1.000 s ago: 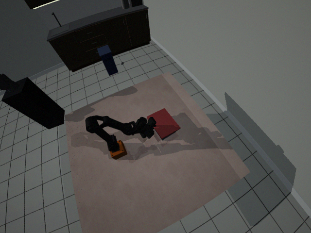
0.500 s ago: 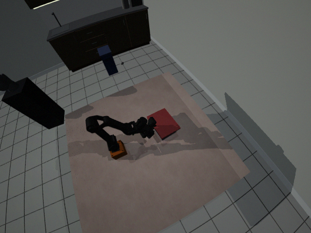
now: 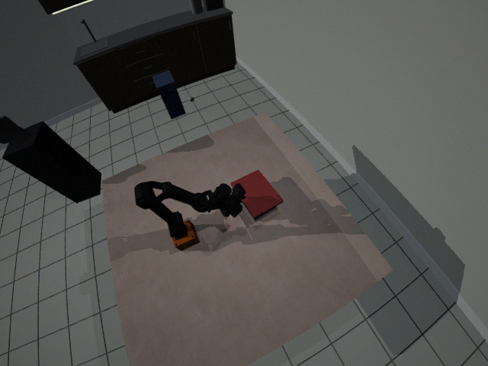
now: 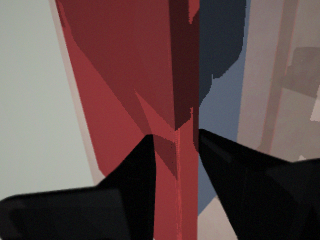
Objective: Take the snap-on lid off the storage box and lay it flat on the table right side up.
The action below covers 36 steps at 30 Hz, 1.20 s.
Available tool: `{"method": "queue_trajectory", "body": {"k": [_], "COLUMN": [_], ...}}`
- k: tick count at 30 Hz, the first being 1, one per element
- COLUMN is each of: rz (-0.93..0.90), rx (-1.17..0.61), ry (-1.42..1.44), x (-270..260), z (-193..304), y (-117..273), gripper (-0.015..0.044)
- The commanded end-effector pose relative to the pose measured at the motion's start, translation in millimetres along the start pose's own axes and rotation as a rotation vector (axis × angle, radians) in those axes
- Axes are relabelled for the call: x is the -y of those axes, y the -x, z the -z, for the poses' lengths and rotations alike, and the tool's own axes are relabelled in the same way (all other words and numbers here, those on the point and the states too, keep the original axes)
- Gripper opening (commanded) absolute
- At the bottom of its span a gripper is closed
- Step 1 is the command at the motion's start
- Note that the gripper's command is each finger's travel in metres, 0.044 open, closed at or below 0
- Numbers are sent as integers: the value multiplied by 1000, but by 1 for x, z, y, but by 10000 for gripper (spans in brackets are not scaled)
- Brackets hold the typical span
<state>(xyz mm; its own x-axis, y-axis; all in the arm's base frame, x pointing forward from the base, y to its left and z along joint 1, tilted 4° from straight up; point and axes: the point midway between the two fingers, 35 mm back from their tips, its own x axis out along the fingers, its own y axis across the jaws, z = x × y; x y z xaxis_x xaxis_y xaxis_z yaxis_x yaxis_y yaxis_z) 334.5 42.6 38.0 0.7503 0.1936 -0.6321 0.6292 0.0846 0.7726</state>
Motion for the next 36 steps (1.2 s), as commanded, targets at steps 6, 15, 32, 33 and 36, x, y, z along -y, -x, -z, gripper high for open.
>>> {"method": "queue_trajectory", "body": {"k": [6,15,32,33,36], "rz": [-1,-1,-2,-2,-2], "rx": [3,3,3,3,3], "ry": [-3,-3,-3,-3,-3], "x": [-9,-19,-40,-42,-46], "z": [0,0,0,0,0], "y": [7,13,23,23,24], "gripper": [0,0,0,0,0]}}
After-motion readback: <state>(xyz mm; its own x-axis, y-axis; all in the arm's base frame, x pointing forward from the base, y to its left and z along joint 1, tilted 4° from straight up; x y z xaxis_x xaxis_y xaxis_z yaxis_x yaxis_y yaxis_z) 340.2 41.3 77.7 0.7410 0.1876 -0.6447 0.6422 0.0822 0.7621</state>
